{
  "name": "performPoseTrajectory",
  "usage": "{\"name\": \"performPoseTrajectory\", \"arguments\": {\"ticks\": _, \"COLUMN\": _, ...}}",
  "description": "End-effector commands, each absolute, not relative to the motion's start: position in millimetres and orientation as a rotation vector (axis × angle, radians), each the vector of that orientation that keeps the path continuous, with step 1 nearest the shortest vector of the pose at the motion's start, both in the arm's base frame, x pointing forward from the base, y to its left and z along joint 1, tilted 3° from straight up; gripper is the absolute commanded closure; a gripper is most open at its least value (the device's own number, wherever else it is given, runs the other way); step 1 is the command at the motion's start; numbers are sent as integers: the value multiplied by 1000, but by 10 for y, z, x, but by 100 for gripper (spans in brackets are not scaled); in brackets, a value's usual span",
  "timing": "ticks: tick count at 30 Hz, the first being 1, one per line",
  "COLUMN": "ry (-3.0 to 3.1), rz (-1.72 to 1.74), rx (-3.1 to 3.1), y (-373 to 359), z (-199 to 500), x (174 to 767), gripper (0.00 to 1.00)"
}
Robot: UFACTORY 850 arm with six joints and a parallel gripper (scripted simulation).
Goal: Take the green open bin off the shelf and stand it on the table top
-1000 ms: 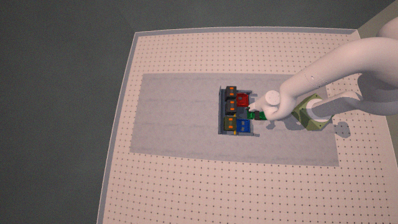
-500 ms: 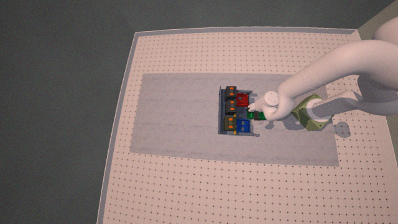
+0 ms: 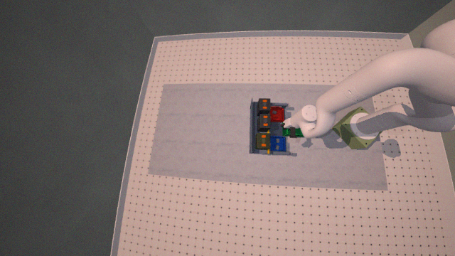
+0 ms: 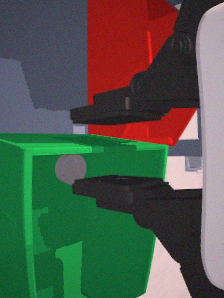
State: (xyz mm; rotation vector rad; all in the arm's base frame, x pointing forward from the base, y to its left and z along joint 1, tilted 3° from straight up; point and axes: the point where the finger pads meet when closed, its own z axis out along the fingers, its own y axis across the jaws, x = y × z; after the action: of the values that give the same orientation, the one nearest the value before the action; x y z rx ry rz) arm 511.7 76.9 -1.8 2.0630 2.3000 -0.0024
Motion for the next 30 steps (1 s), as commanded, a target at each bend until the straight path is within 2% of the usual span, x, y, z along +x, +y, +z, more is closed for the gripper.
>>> {"name": "performPoseTrajectory", "arguments": {"ticks": 1, "ry": 2298, "rz": 1, "rx": 2062, "y": 771, "z": -19, "x": 5130, "gripper": 67}}
{"name": "performPoseTrajectory", "arguments": {"ticks": 9, "ry": 2298, "rz": 1, "rx": 2062, "y": 771, "z": -19, "x": 5130, "gripper": 67}}
{"name": "performPoseTrajectory", "arguments": {"ticks": 10, "ry": 2298, "rz": 1, "rx": 2062, "y": 771, "z": -18, "x": 5131, "gripper": 100}}
{"name": "performPoseTrajectory", "arguments": {"ticks": 30, "ry": 2298, "rz": 1, "rx": 2062, "y": 771, "z": -18, "x": 5131, "gripper": 100}}
